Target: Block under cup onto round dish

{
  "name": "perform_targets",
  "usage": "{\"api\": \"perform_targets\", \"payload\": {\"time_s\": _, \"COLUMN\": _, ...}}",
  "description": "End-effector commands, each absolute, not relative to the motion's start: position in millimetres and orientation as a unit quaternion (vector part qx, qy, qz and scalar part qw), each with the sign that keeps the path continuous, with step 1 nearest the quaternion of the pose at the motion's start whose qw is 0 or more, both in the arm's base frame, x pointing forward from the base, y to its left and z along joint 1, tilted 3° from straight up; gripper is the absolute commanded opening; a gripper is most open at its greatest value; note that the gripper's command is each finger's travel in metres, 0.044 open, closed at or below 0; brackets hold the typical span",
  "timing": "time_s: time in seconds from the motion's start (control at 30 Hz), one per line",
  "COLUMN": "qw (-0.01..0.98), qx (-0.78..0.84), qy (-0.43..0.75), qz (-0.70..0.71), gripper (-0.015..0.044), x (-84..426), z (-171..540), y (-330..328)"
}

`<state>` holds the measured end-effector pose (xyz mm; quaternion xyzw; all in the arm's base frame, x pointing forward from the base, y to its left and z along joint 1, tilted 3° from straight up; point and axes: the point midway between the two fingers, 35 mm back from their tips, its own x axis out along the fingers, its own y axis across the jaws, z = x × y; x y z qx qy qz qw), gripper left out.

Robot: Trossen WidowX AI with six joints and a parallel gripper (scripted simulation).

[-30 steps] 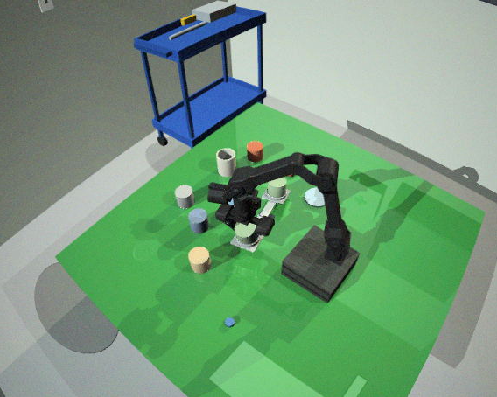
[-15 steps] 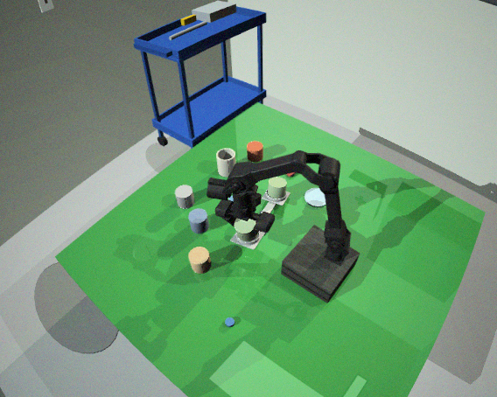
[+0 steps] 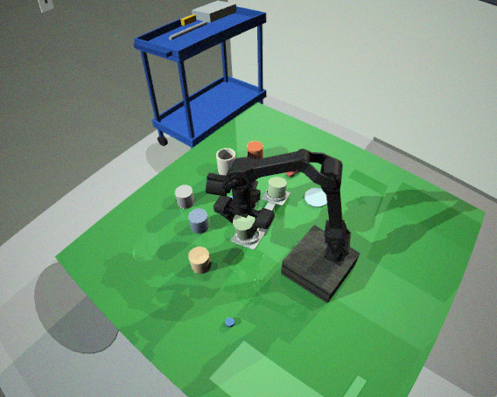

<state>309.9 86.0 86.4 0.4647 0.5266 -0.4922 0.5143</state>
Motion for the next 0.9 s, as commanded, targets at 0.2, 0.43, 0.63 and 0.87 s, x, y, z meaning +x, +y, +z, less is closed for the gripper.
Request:
{"api": "perform_targets", "payload": {"time_s": 0.2, "qw": 0.515, "qx": 0.473, "qy": 0.524, "qz": -0.487, "gripper": 0.0000, "x": 311.8, "z": 104.5, "y": 87.3}}
{"api": "perform_targets", "payload": {"time_s": 0.43, "qw": 0.515, "qx": 0.473, "qy": 0.524, "qz": -0.487, "gripper": 0.0000, "x": 310.6, "z": 113.3, "y": 86.9}}
{"api": "perform_targets", "payload": {"time_s": 0.63, "qw": 0.515, "qx": 0.473, "qy": 0.524, "qz": -0.487, "gripper": 0.0000, "x": 309.4, "z": 120.8, "y": 86.6}}
{"api": "perform_targets", "payload": {"time_s": 0.87, "qw": 0.515, "qx": 0.473, "qy": 0.524, "qz": -0.487, "gripper": 0.0000, "x": 307.7, "z": 129.4, "y": 86.2}}
